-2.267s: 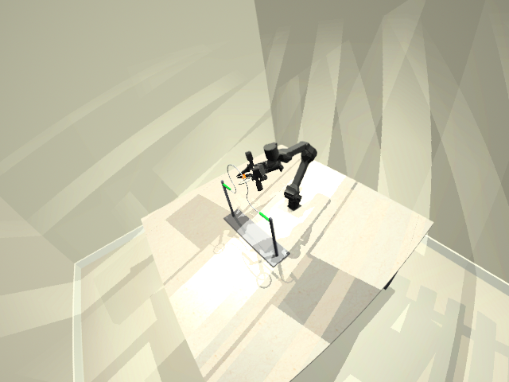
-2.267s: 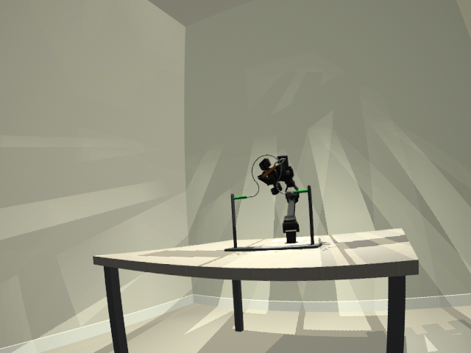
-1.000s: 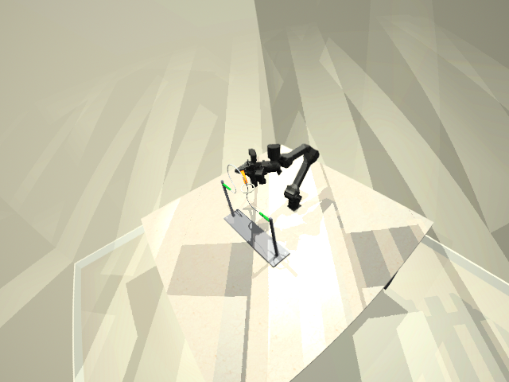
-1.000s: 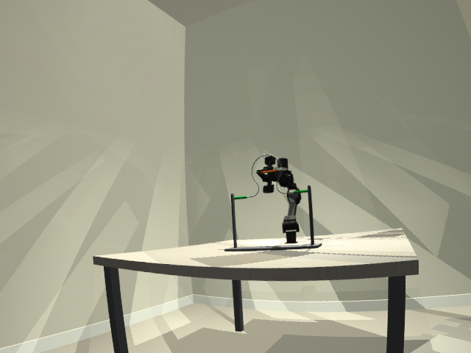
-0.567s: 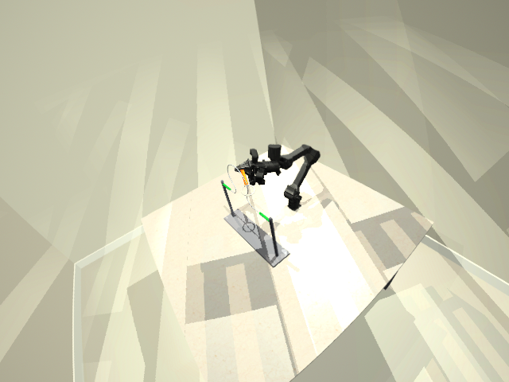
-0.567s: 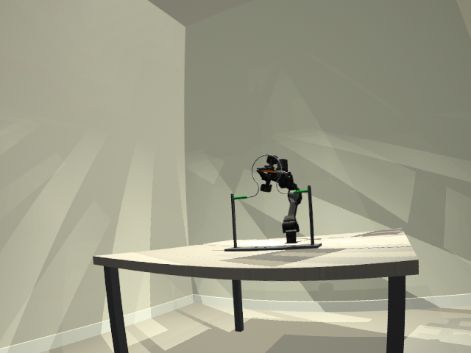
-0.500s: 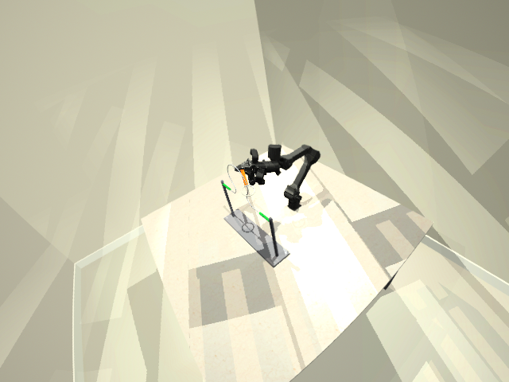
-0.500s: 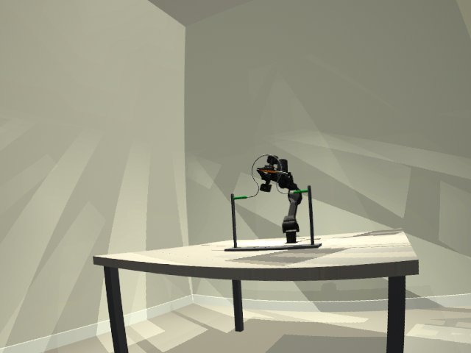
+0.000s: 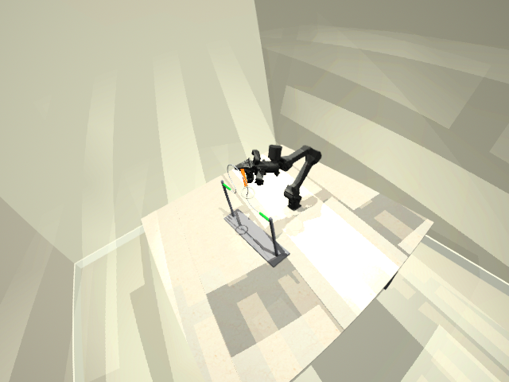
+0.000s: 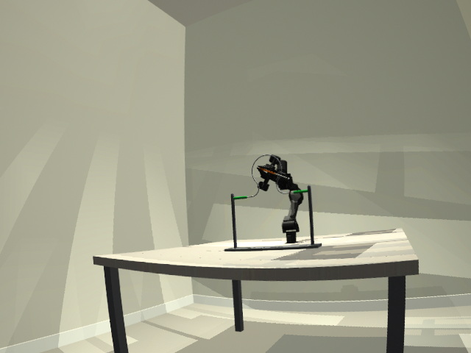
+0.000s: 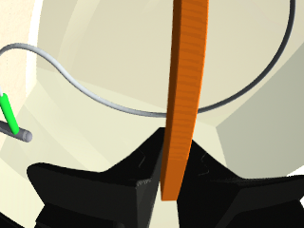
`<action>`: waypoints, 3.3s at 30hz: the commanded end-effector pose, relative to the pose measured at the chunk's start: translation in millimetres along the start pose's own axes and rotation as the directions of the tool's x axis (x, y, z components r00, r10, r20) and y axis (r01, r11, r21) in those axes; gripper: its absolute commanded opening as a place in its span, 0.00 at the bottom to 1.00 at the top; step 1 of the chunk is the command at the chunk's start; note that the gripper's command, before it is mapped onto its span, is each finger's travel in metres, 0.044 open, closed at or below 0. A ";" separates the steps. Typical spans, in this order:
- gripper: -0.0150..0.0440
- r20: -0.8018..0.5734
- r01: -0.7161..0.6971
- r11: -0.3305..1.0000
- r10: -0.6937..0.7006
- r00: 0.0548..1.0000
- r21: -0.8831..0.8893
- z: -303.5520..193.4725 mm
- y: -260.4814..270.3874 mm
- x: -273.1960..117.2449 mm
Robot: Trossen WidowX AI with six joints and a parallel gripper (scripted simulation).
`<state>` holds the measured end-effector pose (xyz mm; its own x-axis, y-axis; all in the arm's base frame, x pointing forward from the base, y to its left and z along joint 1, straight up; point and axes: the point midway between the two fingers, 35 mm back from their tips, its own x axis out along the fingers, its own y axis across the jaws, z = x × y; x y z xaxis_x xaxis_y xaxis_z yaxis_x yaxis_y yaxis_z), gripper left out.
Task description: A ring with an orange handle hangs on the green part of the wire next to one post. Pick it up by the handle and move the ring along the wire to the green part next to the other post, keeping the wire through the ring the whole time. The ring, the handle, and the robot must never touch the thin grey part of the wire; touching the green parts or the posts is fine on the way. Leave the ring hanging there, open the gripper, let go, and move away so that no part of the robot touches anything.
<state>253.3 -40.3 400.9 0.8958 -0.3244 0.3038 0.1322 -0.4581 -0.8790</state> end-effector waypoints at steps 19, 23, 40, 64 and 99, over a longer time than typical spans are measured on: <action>0.00 0.008 0.041 0.996 -0.041 0.999 -0.080 -2.9 10.8 0.1; 0.00 -0.002 0.030 0.998 -0.030 1.000 -0.061 -3.7 16.2 -1.0; 0.00 -0.097 -0.117 0.969 0.140 0.985 0.216 -0.3 69.3 -19.0; 0.00 0.003 -0.325 0.665 0.436 0.900 0.672 41.5 144.0 -49.0; 0.00 0.372 -0.367 -0.124 0.554 0.745 0.922 155.9 181.5 -101.3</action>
<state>253.3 30.0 156.4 0.9002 -0.2063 -0.3836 0.0439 0.9192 -0.3912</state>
